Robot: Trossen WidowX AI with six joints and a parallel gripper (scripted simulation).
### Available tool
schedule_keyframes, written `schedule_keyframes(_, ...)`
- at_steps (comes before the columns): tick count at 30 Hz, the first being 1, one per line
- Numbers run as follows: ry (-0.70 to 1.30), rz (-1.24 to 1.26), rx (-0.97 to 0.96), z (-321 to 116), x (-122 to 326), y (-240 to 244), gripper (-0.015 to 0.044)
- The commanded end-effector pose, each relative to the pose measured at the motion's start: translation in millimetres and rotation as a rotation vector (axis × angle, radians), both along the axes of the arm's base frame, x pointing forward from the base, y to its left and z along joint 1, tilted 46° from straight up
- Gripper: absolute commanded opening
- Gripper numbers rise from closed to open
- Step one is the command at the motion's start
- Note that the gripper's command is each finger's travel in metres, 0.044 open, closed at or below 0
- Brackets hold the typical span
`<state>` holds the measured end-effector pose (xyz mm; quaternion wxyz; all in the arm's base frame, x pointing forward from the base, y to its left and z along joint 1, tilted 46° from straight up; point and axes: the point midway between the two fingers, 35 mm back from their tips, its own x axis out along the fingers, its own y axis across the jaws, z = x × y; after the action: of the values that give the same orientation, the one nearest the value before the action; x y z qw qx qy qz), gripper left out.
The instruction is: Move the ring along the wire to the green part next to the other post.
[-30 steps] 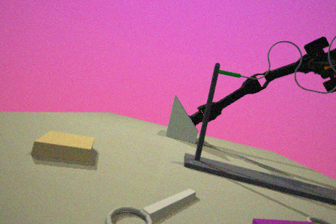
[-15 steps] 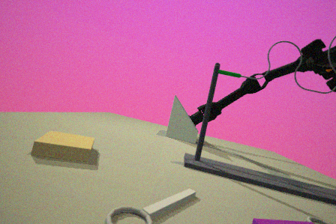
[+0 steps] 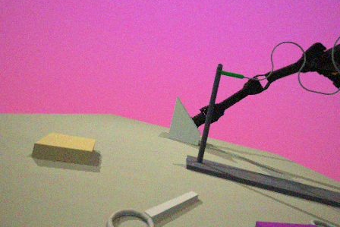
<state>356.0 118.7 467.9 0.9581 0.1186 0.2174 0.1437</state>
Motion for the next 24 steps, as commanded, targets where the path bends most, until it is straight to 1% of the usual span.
schedule_keyframes(1, 0.005, 0.001, 0.057, 0.9, -0.6, 0.7, -0.015)
schedule_keyframes(24, 0.038, 0.009, 0.347, 4.5, -1.4, 9.7, -0.015)
